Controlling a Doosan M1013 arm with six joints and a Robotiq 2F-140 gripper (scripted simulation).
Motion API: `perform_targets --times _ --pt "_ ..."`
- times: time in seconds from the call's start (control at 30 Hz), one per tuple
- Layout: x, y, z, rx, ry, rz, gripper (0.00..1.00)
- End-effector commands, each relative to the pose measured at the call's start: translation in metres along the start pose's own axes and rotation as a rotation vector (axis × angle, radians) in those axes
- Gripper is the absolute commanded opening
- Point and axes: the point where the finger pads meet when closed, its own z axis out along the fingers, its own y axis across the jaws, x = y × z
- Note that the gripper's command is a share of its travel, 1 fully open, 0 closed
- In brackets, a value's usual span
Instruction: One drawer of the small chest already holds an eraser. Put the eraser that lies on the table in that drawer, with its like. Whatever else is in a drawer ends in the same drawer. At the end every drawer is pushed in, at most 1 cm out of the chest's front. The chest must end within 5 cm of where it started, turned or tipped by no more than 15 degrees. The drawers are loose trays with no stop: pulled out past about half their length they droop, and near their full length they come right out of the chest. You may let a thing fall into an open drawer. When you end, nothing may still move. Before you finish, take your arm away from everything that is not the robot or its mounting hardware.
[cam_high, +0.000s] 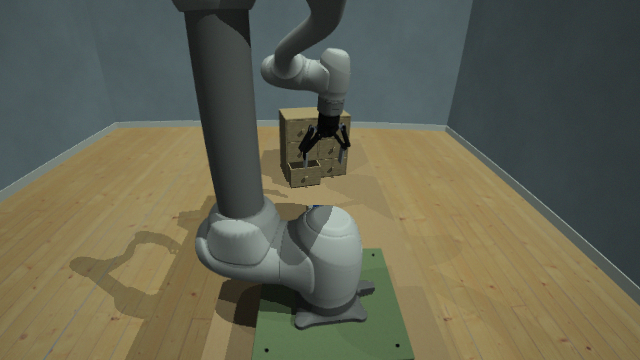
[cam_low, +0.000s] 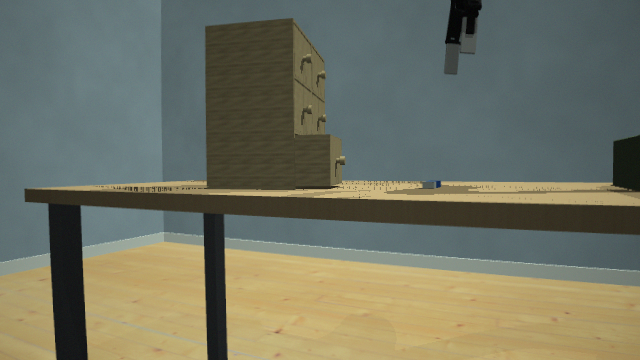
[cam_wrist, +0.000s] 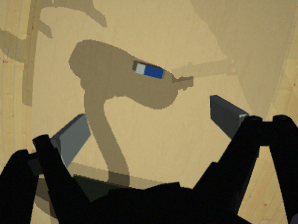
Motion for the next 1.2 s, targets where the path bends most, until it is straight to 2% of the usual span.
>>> perform_targets --times 0.0,0.2,0.27,0.43,0.6,0.77,0.83,1.17 --pt "0.008 0.001 0.01 -0.047 0.093 0.088 1.0" --pt "0.024 0.003 0.03 -0.056 0.307 0.082 1.0" --pt "0.024 0.003 0.03 -0.056 0.307 0.082 1.0" --pt "0.034 0.004 0.042 -0.062 0.442 0.079 1.0" --pt "0.041 0.005 0.05 -0.066 0.535 0.076 1.0" --pt "0.047 0.005 0.057 -0.067 0.611 0.073 1.0" --pt "0.047 0.005 0.057 -0.067 0.611 0.073 1.0" --pt "0.06 0.008 0.072 -0.075 0.776 0.068 1.0"
